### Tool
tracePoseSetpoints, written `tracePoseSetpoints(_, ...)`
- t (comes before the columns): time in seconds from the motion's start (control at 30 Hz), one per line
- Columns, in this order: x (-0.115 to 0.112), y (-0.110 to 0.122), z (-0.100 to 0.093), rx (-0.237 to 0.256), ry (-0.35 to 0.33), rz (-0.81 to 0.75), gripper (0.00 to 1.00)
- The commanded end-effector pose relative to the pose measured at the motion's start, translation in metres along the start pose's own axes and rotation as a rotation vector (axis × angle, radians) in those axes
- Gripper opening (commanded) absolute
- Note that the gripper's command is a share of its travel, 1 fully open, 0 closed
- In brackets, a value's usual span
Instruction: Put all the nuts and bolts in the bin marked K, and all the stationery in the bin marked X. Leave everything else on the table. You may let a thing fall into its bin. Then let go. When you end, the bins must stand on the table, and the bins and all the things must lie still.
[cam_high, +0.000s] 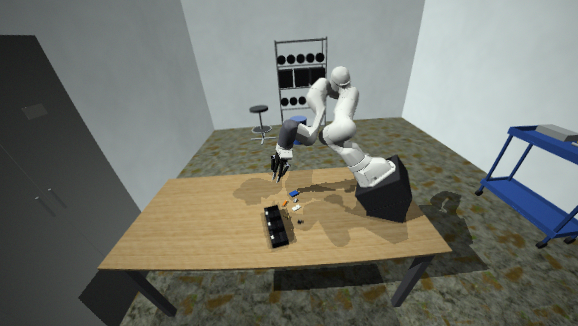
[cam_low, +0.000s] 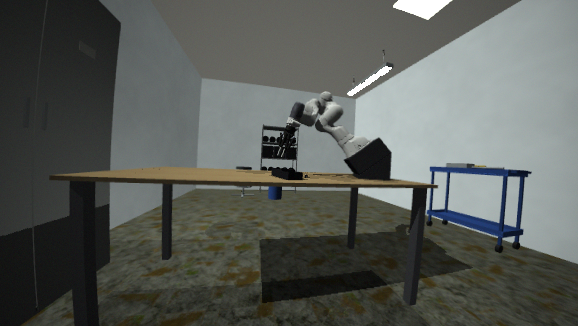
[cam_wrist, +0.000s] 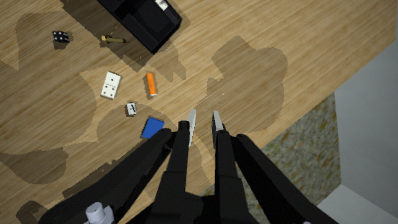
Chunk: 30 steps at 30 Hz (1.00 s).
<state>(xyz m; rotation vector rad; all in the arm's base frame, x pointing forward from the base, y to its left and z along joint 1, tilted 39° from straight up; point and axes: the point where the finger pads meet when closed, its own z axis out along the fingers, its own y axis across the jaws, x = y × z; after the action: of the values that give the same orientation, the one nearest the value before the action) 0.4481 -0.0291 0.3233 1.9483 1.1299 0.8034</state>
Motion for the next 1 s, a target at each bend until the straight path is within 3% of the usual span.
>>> tracePoseSetpoints(0.0, 0.006, 0.023, -0.006, -0.085, 0.022, 0.066, 0.18)
tracePoseSetpoints(0.07, 0.008, 0.03, -0.008, -0.085, 0.022, 0.066, 0.18)
tracePoseSetpoints(0.1, 0.011, 0.037, -0.011, -0.132, 0.038, 0.064, 0.18)
tracePoseSetpoints(0.2, 0.015, 0.047, -0.015, -0.142, 0.041, 0.063, 0.18)
tracePoseSetpoints(0.23, 0.019, 0.054, -0.018, -0.185, 0.061, 0.052, 0.18)
tracePoseSetpoints(0.27, 0.022, 0.059, -0.021, -0.185, 0.061, 0.052, 0.18)
tracePoseSetpoints(0.33, 0.022, 0.059, -0.021, -0.185, 0.061, 0.052, 0.18)
tracePoseSetpoints(0.37, 0.028, 0.063, -0.024, -0.214, 0.079, 0.035, 0.18)
tracePoseSetpoints(0.47, 0.043, 0.06, -0.026, -0.228, 0.107, -0.012, 0.18)
tracePoseSetpoints(0.57, 0.049, 0.043, -0.02, -0.183, 0.12, -0.063, 0.18)
tracePoseSetpoints(0.63, 0.05, 0.038, -0.018, -0.183, 0.12, -0.063, 0.18)
tracePoseSetpoints(0.67, 0.05, 0.03, -0.016, -0.141, 0.118, -0.086, 0.18)
tracePoseSetpoints(0.73, 0.05, 0.02, -0.012, -0.141, 0.118, -0.086, 0.18)
tracePoseSetpoints(0.77, 0.048, 0.012, -0.01, -0.094, 0.111, -0.102, 0.18)
tracePoseSetpoints(0.9, 0.046, -0.001, -0.005, -0.086, 0.11, -0.105, 0.18)
tracePoseSetpoints(0.93, 0.044, -0.008, -0.003, -0.038, 0.099, -0.115, 0.18)
tracePoseSetpoints(0.97, 0.042, -0.016, -0.001, -0.02, 0.095, -0.119, 0.18)
